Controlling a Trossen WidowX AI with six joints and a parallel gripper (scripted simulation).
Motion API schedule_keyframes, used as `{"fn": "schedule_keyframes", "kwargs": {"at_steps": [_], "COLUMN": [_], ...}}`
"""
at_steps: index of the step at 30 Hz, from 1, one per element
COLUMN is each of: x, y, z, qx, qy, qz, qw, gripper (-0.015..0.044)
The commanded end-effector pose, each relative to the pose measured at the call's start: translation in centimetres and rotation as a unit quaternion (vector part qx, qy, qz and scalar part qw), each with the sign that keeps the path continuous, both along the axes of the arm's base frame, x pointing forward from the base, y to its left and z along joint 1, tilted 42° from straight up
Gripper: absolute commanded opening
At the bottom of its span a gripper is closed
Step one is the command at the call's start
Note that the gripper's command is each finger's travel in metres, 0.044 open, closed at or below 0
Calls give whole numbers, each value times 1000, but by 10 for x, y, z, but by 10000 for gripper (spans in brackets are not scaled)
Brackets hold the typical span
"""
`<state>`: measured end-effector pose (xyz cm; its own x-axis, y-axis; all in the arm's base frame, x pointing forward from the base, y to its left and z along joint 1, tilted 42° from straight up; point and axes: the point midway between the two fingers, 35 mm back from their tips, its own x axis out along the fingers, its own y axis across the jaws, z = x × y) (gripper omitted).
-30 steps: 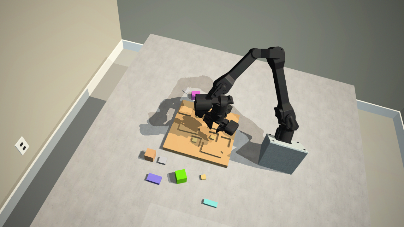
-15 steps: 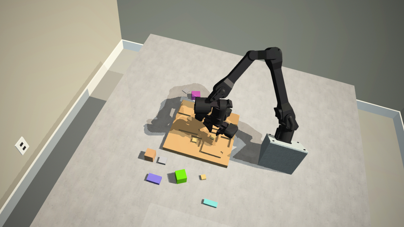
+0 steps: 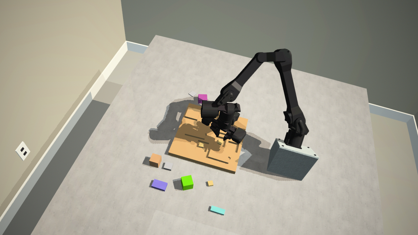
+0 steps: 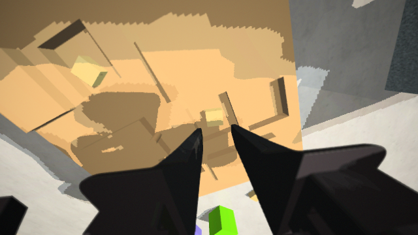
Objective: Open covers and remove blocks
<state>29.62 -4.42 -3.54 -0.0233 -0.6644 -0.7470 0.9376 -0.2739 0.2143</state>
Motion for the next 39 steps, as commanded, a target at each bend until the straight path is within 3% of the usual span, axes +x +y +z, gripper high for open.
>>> {"fn": "schedule_keyframes", "kwargs": {"at_steps": [1, 39], "x": [0, -1], "y": [-2, -22], "z": [-2, -24], "qx": [-2, -3], "qy": [1, 1], "qz": [1, 1], "qw": [1000, 1000], "gripper": [144, 144]}}
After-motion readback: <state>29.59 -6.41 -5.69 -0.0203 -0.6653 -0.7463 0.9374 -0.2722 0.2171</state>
